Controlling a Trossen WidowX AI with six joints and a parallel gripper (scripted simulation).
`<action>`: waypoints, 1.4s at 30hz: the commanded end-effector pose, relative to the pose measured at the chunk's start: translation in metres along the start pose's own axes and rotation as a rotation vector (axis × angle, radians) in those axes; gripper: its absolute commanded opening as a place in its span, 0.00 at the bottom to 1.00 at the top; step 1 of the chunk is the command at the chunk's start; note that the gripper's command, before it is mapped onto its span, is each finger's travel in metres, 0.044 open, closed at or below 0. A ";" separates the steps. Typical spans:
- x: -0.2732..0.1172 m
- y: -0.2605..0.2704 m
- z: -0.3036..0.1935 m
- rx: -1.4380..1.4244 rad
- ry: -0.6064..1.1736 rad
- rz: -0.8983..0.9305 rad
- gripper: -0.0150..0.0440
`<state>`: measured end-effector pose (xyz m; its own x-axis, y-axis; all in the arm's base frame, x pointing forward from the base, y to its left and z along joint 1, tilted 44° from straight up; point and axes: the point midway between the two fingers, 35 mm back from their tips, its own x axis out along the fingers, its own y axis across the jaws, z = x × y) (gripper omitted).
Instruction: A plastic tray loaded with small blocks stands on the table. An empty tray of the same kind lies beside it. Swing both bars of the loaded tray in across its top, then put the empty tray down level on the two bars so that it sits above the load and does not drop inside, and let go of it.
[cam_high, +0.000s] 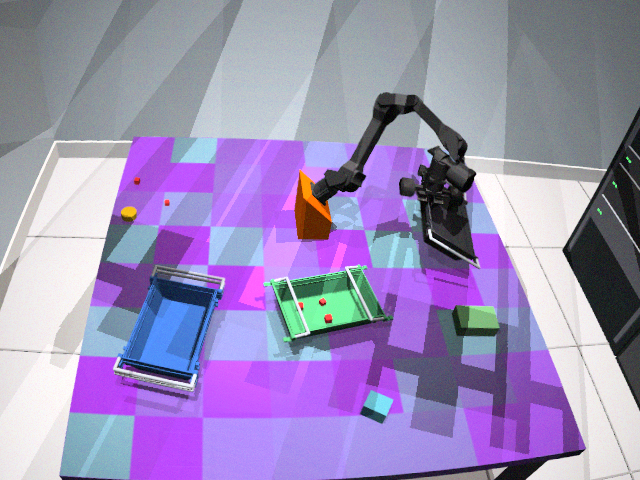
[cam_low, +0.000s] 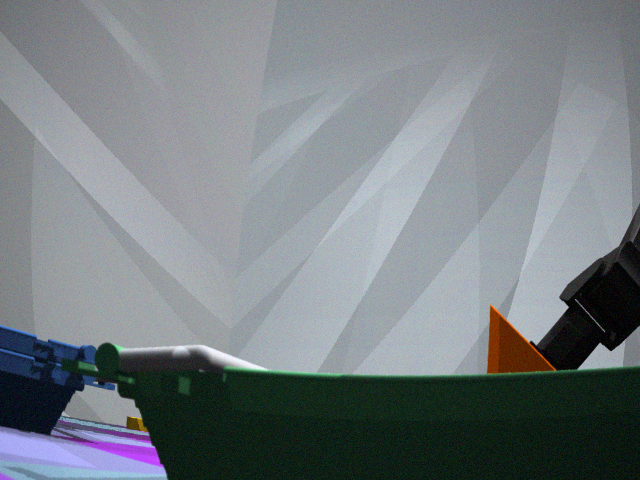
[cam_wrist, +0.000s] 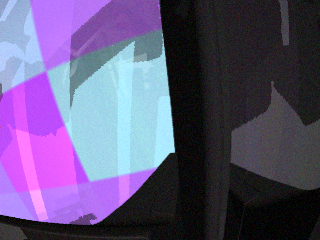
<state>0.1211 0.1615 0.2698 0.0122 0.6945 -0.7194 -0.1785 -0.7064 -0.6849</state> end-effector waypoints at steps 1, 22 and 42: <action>-0.003 -0.004 0.000 -0.009 0.001 -0.016 0.25; -0.001 -0.002 -0.016 0.044 0.010 0.001 0.25; 0.001 0.020 -0.091 0.286 0.042 0.060 0.25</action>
<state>0.1949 0.1424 0.2456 0.0183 0.6456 -0.7635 -0.4216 -0.6874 -0.5914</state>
